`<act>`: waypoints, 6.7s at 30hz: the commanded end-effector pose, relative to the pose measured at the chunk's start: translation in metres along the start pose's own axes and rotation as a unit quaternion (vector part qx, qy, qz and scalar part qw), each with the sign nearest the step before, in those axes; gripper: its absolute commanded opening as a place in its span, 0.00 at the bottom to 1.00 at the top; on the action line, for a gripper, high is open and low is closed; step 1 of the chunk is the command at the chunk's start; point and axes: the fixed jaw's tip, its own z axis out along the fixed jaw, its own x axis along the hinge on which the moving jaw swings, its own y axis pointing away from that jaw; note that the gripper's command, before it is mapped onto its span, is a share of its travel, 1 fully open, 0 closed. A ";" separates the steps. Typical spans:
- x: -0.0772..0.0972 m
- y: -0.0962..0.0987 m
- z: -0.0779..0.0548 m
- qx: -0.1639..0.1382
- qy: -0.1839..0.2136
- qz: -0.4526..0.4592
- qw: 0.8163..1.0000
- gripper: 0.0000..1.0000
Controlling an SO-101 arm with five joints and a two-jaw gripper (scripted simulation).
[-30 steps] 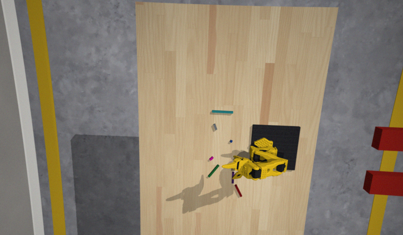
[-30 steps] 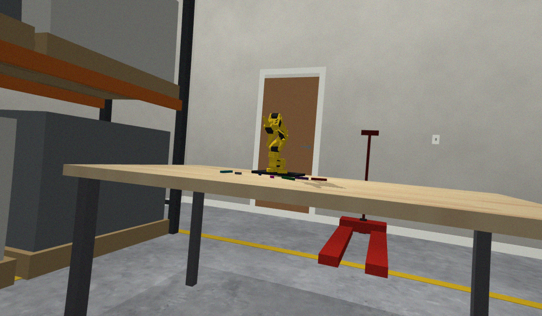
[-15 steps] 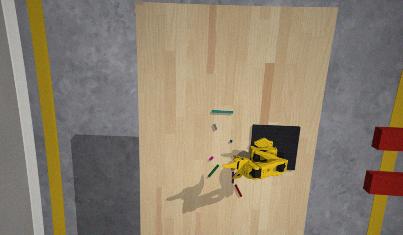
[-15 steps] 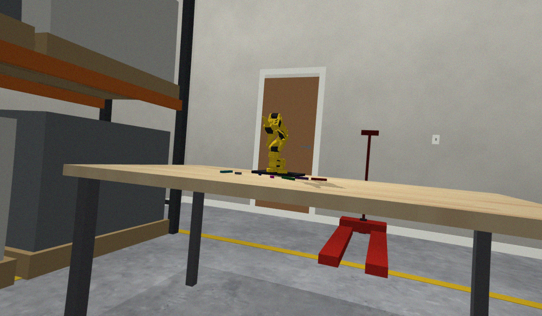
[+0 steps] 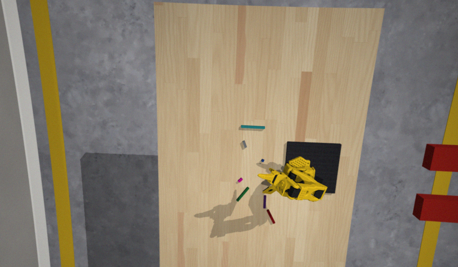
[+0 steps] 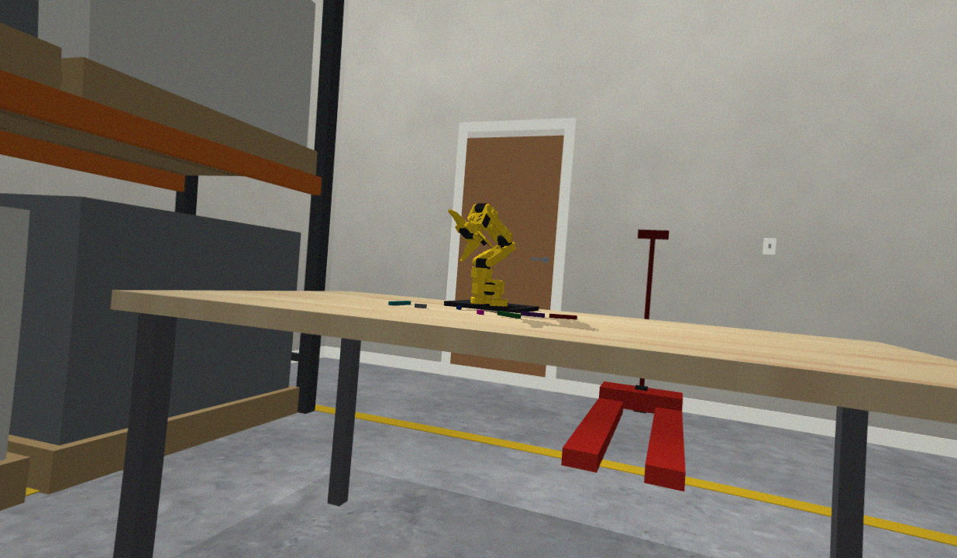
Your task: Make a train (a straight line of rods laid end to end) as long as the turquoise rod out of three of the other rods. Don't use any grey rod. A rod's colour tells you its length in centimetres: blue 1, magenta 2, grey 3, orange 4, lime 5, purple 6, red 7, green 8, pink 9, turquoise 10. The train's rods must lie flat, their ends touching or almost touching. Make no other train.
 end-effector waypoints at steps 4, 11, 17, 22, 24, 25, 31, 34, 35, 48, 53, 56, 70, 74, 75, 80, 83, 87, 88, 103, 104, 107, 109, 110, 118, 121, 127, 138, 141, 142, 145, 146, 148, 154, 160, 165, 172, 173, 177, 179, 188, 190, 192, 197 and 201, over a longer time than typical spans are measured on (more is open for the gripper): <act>0.022 0.007 0.002 0.006 0.043 0.076 0.996 1.00; 0.027 0.010 0.003 0.007 0.053 0.095 0.994 1.00; 0.027 0.010 0.003 0.007 0.053 0.095 0.994 1.00; 0.027 0.010 0.003 0.007 0.053 0.095 0.994 1.00; 0.027 0.010 0.003 0.007 0.053 0.095 0.994 1.00; 0.027 0.010 0.003 0.007 0.053 0.095 0.994 1.00; 0.027 0.013 0.005 0.004 0.053 0.096 0.994 1.00; 0.027 0.013 0.005 0.004 0.053 0.096 0.994 1.00; 0.027 0.013 0.005 0.004 0.053 0.096 0.994 1.00; 0.027 0.013 0.004 0.004 0.053 0.096 0.994 1.00; 0.027 0.013 0.004 0.004 0.053 0.096 0.994 1.00; 0.027 0.013 0.004 0.004 0.053 0.096 0.994 1.00; 0.027 0.013 0.004 0.004 0.053 0.096 0.994 1.00; 0.027 0.013 0.004 0.004 0.053 0.096 0.994 1.00; 0.027 0.013 0.004 0.004 0.053 0.096 0.994 1.00; 0.027 0.013 0.004 0.004 0.053 0.096 0.994 1.00; 0.027 0.013 0.004 0.004 0.053 0.096 0.994 1.00; 0.027 0.013 0.004 0.004 0.053 0.096 0.994 1.00; 0.027 0.013 0.004 0.004 0.053 0.096 0.994 1.00; 0.026 0.013 0.007 -0.004 0.050 0.093 0.994 0.97; 0.025 0.013 0.008 -0.010 0.048 0.091 0.995 0.95; 0.022 0.012 0.014 -0.036 0.039 0.082 0.995 0.87; 0.018 0.013 0.021 -0.060 0.032 0.073 0.995 0.79; 0.016 0.013 0.024 -0.074 0.029 0.068 0.995 0.74; 0.001 0.021 0.047 -0.164 0.013 0.030 0.986 0.44; -0.006 0.027 0.056 -0.202 0.010 0.013 0.979 0.32; -0.012 0.034 0.065 -0.239 0.009 -0.005 0.971 0.19; -0.012 0.035 0.066 -0.241 0.009 -0.006 0.970 0.19; -0.012 0.035 0.066 -0.241 0.009 -0.006 0.970 0.19; -0.012 0.035 0.066 -0.241 0.009 -0.006 0.970 0.19; -0.012 0.035 0.066 -0.241 0.009 -0.006 0.970 0.19; -0.012 0.035 0.066 -0.241 0.009 -0.006 0.970 0.19; -0.012 0.035 0.066 -0.241 0.009 -0.006 0.970 0.19; -0.015 0.035 0.067 -0.247 0.010 -0.006 0.969 0.19; -0.015 0.035 0.067 -0.247 0.010 -0.006 0.969 0.19; -0.015 0.035 0.067 -0.247 0.010 -0.006 0.969 0.19; -0.015 0.035 0.068 -0.247 0.010 -0.006 0.969 0.19; -0.015 0.035 0.068 -0.247 0.010 -0.006 0.969 0.19; -0.015 0.037 0.072 -0.247 0.010 -0.006 0.969 0.19; -0.015 0.037 0.074 -0.247 0.010 -0.006 0.969 0.19; -0.015 0.043 0.086 -0.247 0.010 -0.006 0.969 0.19; -0.015 0.044 0.090 -0.247 0.010 -0.006 0.969 0.19; -0.015 0.047 0.093 -0.247 0.010 -0.006 0.969 0.19; -0.014 0.051 0.100 -0.247 0.010 -0.006 0.969 0.19; -0.014 0.054 0.104 -0.247 0.010 -0.006 0.969 0.19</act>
